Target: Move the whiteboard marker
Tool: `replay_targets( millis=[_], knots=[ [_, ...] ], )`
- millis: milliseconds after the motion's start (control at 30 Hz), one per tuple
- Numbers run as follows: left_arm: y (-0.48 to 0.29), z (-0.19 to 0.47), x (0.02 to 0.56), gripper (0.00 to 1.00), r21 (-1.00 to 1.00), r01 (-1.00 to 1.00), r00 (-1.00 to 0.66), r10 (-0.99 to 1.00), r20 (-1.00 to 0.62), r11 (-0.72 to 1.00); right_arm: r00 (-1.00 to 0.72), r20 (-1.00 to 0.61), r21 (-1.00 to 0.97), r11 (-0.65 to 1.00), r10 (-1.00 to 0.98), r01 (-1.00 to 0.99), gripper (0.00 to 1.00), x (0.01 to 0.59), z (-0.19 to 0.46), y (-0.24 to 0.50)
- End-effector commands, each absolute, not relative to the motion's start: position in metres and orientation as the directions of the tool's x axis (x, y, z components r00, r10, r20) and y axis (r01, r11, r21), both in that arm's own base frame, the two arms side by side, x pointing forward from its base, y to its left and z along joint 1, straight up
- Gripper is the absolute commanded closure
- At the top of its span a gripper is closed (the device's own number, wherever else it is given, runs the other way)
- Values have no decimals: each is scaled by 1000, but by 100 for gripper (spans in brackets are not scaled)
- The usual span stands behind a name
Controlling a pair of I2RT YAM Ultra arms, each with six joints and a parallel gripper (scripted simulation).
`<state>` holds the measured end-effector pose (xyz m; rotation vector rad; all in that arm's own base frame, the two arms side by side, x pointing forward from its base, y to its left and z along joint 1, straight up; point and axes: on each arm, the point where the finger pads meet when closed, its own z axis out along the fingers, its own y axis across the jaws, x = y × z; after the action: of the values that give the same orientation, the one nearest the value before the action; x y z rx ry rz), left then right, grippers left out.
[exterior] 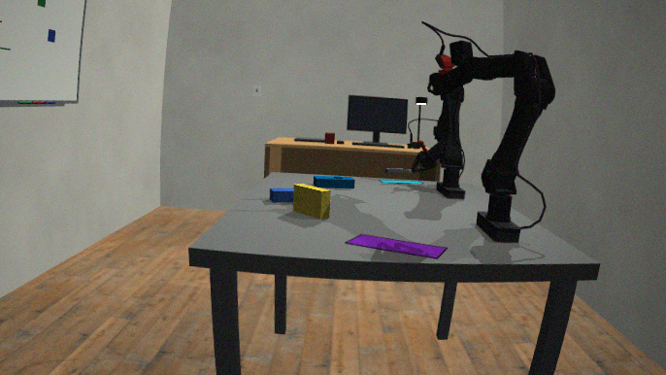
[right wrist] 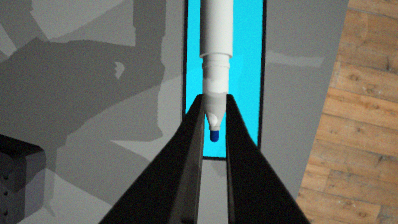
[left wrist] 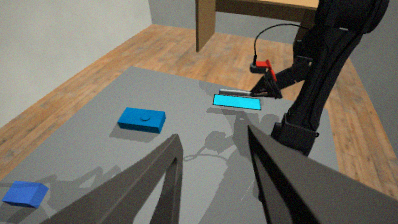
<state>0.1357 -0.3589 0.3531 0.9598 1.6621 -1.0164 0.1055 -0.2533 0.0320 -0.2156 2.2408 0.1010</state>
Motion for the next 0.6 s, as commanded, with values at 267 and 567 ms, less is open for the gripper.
replay_targets(
  millis=[267, 567],
  knots=[
    [-505, 321, 116, 55, -198, 955, -233, 146, -961, 222, -597, -794, -15, 985, -118, -174, 94, 103, 38, -261],
    [-593, 210, 76, 55, -201, 968, -235, 273, -933, 147, -597, -794, -14, 985, -115, -171, 94, 102, 38, -261]
  ],
)
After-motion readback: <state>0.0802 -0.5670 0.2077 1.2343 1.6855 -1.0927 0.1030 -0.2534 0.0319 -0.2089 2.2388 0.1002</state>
